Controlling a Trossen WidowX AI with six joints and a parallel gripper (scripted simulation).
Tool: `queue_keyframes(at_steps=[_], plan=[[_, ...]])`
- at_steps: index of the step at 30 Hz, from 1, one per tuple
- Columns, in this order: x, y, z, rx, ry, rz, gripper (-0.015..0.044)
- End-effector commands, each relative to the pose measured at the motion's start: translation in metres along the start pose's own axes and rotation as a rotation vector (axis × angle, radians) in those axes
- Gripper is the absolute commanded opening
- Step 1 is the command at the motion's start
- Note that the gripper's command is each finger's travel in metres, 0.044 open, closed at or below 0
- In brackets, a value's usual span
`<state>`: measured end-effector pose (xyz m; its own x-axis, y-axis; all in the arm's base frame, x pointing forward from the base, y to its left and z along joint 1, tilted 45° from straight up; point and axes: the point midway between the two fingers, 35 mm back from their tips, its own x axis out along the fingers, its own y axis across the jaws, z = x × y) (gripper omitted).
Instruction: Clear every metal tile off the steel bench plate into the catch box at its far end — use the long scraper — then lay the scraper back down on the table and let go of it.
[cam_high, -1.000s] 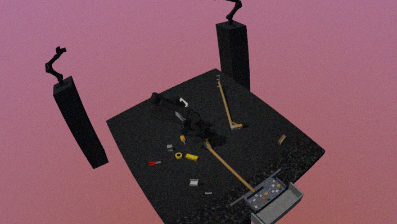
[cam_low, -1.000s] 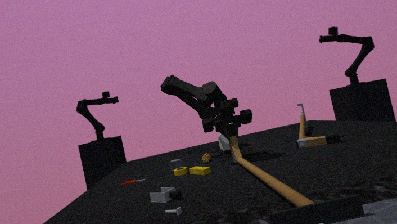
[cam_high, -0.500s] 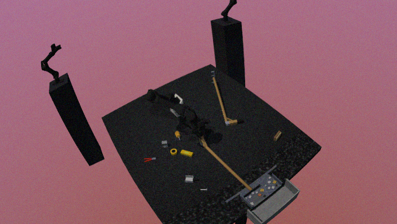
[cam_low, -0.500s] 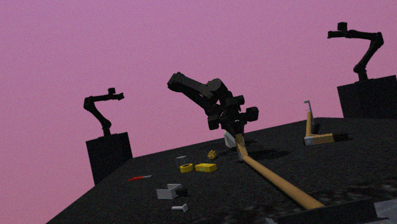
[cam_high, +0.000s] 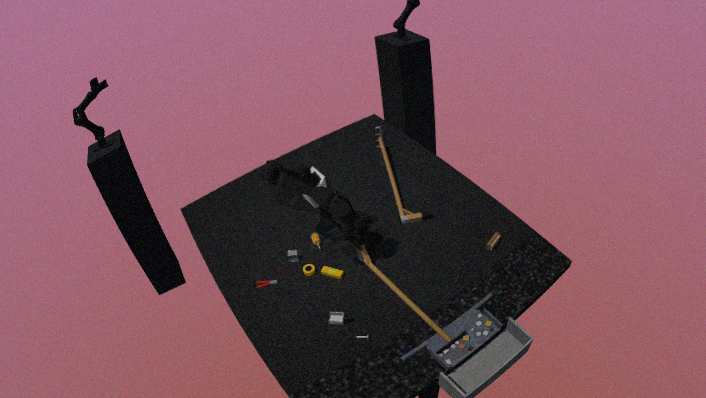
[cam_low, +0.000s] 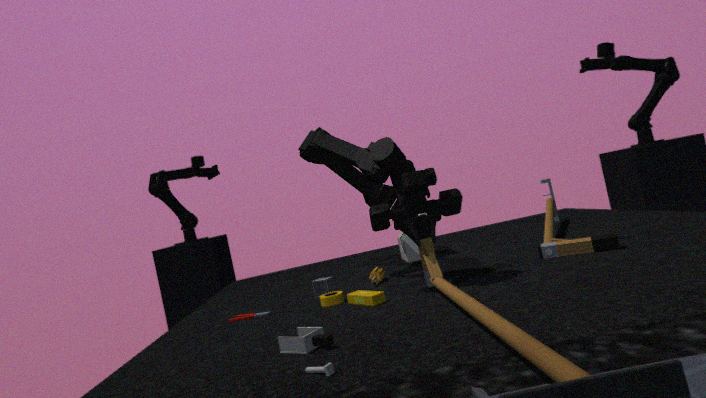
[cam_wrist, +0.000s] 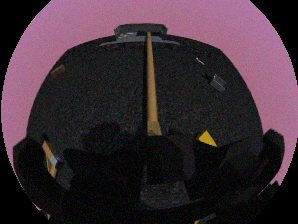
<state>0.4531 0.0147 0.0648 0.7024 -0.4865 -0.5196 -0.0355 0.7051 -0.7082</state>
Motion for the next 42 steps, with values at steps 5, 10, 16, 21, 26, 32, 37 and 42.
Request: queue_keyframes(at_steps=[5,10,16,21,26,32,37,42], plan=[[0.007,-0.001,0.013,0.0,-0.01,0.001,0.0],[0.011,-0.001,0.019,0.001,-0.01,0.001,0.0],[0.017,-0.002,0.026,0.001,-0.01,0.001,0.0],[0.021,-0.002,0.032,0.001,-0.011,0.0,0.0],[0.025,-0.002,0.037,0.002,-0.011,0.0,0.0],[0.031,-0.003,0.044,0.002,-0.011,0.0,0.0],[0.035,-0.003,0.049,0.002,-0.012,0.0,0.0],[0.04,-0.003,0.055,0.002,-0.012,-0.001,0.0]])
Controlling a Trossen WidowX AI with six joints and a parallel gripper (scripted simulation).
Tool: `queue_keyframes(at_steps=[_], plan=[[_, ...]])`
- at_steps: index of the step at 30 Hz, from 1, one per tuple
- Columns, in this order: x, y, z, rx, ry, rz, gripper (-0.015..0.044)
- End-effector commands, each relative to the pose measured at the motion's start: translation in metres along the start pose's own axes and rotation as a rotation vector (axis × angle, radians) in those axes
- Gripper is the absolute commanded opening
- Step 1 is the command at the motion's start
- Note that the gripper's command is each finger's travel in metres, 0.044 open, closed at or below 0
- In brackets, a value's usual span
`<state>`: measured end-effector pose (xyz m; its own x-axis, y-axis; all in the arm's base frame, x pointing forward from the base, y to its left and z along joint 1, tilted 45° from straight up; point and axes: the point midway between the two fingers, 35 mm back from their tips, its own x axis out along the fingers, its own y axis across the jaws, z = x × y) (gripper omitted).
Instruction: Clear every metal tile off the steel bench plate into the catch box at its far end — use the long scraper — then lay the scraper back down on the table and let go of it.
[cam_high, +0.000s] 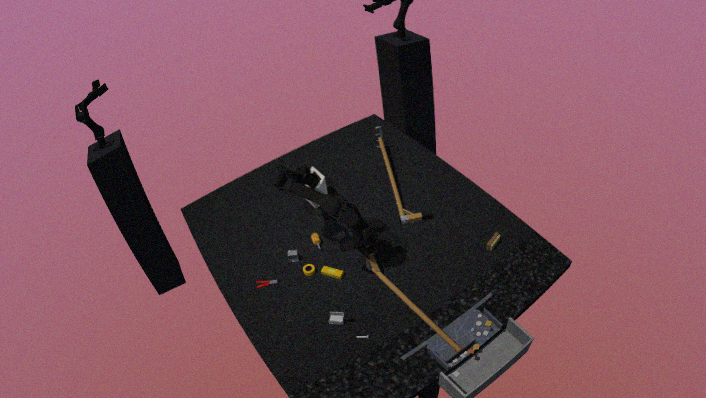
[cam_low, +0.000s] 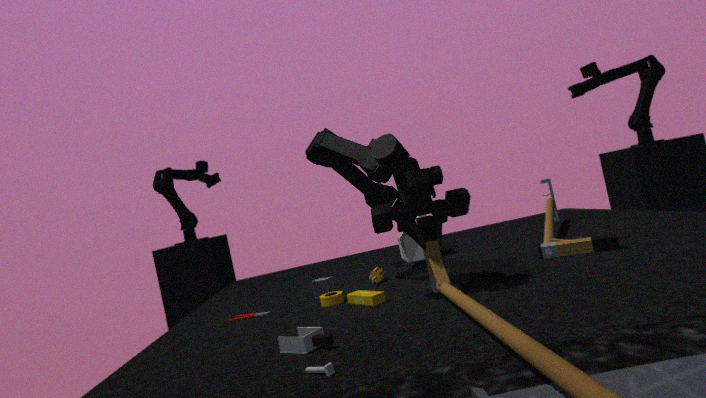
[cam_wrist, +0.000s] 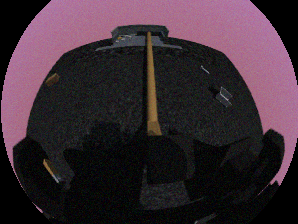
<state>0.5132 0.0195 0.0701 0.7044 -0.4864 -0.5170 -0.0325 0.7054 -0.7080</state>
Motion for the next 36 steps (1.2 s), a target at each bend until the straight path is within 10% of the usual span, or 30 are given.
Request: queue_keyframes(at_steps=[1,36], plan=[[0.004,-0.001,0.008,0.0,-0.009,0.001,0.0],[0.014,-0.001,0.016,0.001,-0.005,0.0,0.0]])
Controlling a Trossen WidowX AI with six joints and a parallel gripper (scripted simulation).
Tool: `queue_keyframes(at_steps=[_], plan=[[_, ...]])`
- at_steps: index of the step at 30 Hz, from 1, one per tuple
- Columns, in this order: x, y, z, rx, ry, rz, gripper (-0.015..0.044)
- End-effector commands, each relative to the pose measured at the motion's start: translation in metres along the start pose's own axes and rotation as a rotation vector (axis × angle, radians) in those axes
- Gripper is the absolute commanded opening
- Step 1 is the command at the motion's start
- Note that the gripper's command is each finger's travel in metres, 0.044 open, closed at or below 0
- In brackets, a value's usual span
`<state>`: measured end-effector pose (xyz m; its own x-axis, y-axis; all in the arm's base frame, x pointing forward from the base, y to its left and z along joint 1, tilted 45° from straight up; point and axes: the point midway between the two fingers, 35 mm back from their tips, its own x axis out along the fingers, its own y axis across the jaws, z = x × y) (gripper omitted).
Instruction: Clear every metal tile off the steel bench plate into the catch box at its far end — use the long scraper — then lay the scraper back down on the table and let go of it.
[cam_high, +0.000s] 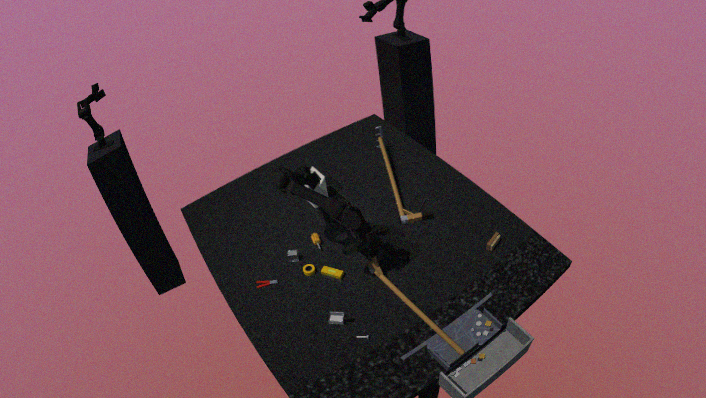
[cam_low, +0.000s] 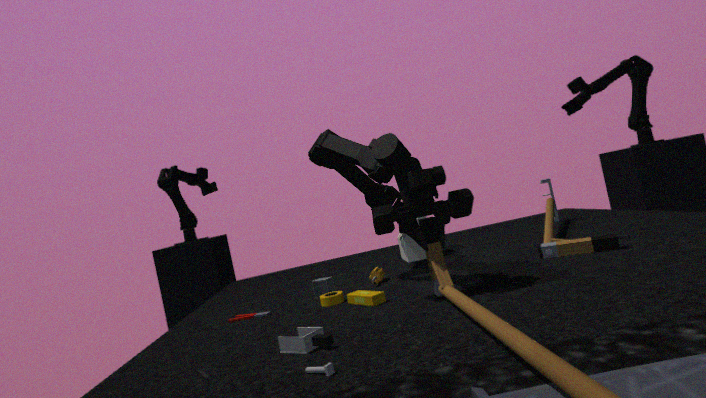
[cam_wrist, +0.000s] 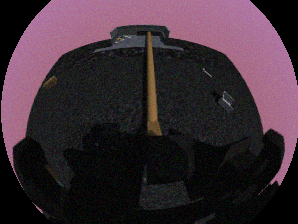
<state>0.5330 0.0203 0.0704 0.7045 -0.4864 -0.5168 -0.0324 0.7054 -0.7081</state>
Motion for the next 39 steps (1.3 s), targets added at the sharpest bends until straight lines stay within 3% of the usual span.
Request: queue_keyframes(at_steps=[1,39], plan=[[0.0,0.0,0.002,0.001,-0.006,0.0,0.0],[-0.032,-0.002,-0.025,-0.001,-0.007,0.002,0.0]])
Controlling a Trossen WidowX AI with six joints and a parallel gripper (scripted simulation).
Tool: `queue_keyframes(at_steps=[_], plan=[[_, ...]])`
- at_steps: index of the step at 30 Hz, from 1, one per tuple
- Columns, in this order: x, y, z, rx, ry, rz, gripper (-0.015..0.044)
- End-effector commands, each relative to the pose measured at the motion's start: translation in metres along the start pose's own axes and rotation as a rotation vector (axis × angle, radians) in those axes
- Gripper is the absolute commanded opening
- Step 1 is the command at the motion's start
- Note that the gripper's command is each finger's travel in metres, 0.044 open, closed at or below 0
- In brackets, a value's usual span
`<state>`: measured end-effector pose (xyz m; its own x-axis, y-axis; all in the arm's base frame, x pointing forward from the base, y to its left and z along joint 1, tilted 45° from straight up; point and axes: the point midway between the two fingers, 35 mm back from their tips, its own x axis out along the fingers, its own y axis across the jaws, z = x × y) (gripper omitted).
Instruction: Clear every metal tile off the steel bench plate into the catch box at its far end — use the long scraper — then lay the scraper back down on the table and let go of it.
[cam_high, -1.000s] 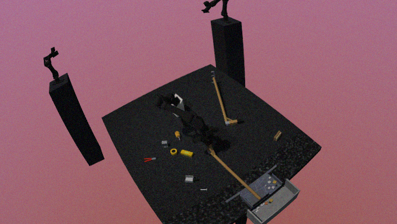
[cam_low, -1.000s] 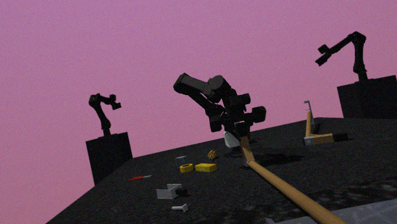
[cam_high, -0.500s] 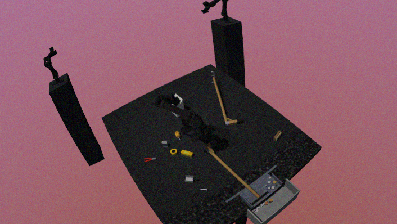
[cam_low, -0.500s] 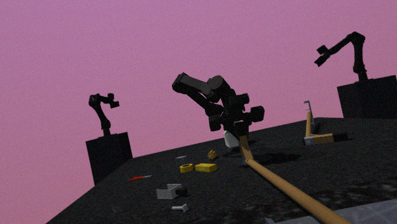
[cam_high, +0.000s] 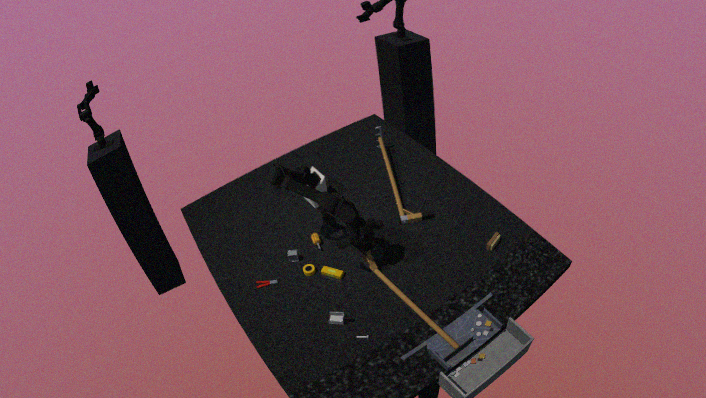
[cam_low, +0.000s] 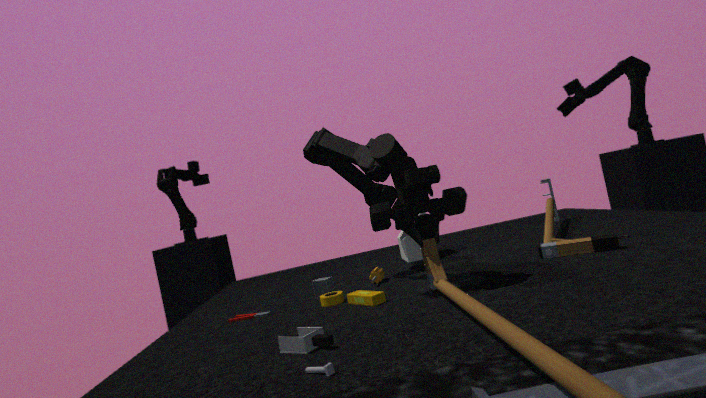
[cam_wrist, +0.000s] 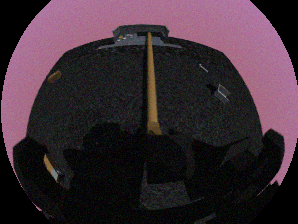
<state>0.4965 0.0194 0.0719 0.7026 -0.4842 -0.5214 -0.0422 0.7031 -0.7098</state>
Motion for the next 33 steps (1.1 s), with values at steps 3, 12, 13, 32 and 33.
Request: queue_keyframes(at_steps=[3,12,13,32,33], plan=[[-0.009,-0.002,-0.002,0.008,-0.01,-0.003,0.0],[-0.017,-0.002,-0.01,0.008,-0.01,-0.003,0.0],[-0.018,-0.002,-0.011,0.008,-0.01,-0.002,0.0],[-0.034,-0.003,-0.029,0.007,-0.011,-0.002,0.0],[-0.035,-0.003,-0.03,0.007,-0.011,-0.001,0.0]])
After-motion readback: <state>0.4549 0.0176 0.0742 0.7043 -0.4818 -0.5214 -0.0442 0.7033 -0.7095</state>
